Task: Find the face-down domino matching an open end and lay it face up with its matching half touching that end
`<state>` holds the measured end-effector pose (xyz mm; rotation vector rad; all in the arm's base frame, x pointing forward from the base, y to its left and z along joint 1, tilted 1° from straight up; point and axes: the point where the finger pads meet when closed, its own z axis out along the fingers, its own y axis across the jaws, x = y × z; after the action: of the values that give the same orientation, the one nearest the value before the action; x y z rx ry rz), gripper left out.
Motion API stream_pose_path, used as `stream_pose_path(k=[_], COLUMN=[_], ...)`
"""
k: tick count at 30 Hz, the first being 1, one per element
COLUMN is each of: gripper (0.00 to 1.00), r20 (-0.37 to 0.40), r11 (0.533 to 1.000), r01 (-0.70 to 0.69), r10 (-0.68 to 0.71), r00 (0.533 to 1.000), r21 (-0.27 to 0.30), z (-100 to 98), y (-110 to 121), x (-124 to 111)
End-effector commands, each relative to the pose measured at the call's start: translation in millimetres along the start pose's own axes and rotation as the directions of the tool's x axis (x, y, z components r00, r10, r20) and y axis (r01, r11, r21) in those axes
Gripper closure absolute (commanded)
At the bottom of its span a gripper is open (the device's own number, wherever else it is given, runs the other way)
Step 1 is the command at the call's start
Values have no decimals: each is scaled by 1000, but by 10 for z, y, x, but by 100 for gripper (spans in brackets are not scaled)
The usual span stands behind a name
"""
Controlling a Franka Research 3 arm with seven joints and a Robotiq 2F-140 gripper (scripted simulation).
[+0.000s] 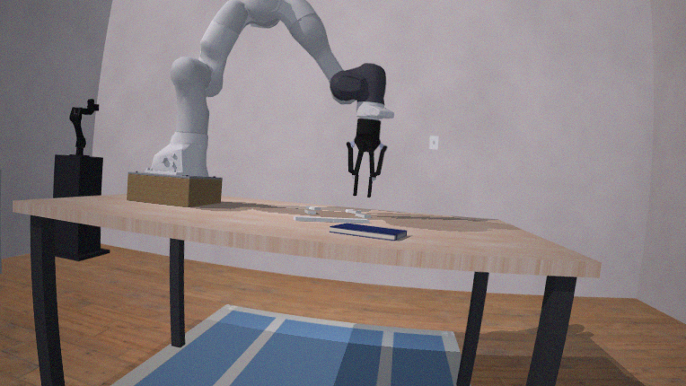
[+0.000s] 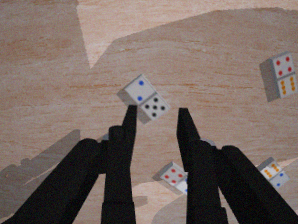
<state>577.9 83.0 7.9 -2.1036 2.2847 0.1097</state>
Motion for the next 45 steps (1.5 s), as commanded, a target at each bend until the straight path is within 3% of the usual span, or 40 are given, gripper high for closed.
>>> stream_pose_path(k=[1,2,9,16,18,19,33,35,36,45], gripper=[67,67,67,67,67,67,67,67,67,67], r20=[-9,1,29,53,53,60,79,79,80,81], r11=[976,954,865,735,735,678,322,322,250,2], r01=[-217,-298,-501,-678,-678,-735,-946,-946,-968,-999], r10=[217,298,501,677,677,734,944,944,966,997], r00=[976,955,865,734,734,677,319,319,246,-1], r21=[10,11,5,-3,-3,-8,-32,-32,-36,-42], z=[-10,-14,-41,-43,-43,-43,-43,-43,-43,-43], y=[-30,-38,-75,-77,-77,-77,-77,-77,-77,-77], x=[-21,-20,-14,-14,-14,-14,-14,-14,-14,-14])
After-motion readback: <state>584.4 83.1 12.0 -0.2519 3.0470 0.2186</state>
